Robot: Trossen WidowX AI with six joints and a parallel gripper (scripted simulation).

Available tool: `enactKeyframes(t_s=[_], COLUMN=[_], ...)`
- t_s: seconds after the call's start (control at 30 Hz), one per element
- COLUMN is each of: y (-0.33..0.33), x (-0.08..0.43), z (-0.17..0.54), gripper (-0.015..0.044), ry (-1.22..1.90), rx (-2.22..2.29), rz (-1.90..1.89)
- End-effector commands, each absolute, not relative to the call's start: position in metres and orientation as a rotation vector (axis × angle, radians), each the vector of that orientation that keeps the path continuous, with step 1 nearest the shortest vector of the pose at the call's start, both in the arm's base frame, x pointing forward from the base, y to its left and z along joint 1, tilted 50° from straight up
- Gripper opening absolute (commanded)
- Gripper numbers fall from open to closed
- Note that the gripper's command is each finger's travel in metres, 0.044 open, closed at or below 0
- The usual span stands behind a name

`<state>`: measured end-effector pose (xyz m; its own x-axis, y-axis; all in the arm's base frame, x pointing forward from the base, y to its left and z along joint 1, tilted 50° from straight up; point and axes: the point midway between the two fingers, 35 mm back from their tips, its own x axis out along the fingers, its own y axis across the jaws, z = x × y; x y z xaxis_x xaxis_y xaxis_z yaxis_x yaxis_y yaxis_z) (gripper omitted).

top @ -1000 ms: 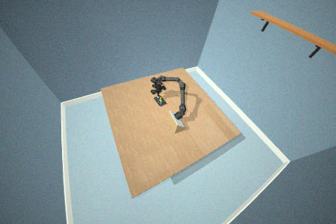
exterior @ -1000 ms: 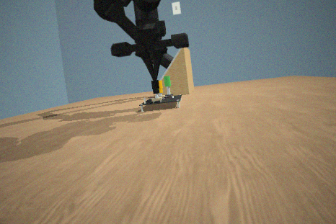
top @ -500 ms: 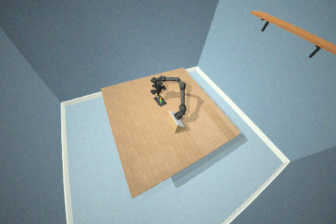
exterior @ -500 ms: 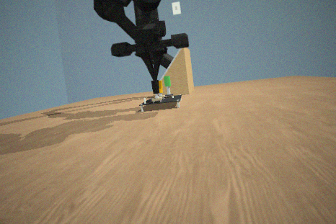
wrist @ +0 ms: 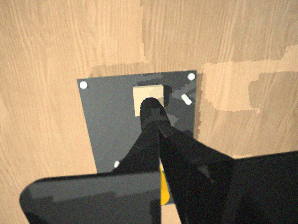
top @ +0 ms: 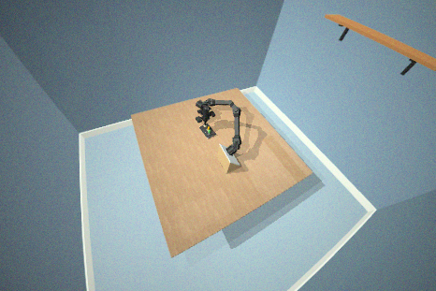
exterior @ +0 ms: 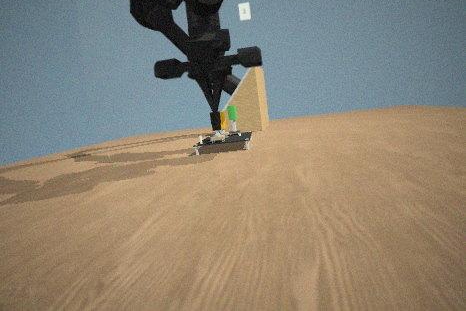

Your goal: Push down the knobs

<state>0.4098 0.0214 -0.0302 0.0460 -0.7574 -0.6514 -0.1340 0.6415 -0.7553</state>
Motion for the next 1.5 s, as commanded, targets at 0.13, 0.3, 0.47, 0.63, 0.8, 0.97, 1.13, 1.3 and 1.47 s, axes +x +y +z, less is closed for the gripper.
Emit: enactKeyframes(t_s=[0.13, 0.3, 0.47, 0.63, 0.8, 0.97, 1.13, 1.3, 1.47], y=[0.0180, 0.0171, 0.0163, 0.0163, 0.0153, 0.0146, 0.0146, 0.0140, 0.0140], x=[0.4100, 0.4101, 0.4101, 0.4101, 0.4102, 0.4102, 0.4102, 0.4102, 0.4102], z=[-0.0317, -0.0324, -0.0331, -0.0331, -0.0339, -0.0345, -0.0345, -0.0350, -0.0350], gripper=[0.0000, 0.0000, 0.0000, 0.0000, 0.0000, 0.0000, 0.0000, 0.0000, 0.0000], ry=[1.478, 1.478, 1.478, 1.478, 1.478, 1.478, 1.478, 1.478, 1.478], rx=[-0.790, -0.790, -0.790, -0.790, -0.790, -0.790, -0.790, -0.790, -0.790], rz=[-0.562, -0.563, -0.563, -0.563, -0.563, -0.563, -0.563, -0.563, -0.563])
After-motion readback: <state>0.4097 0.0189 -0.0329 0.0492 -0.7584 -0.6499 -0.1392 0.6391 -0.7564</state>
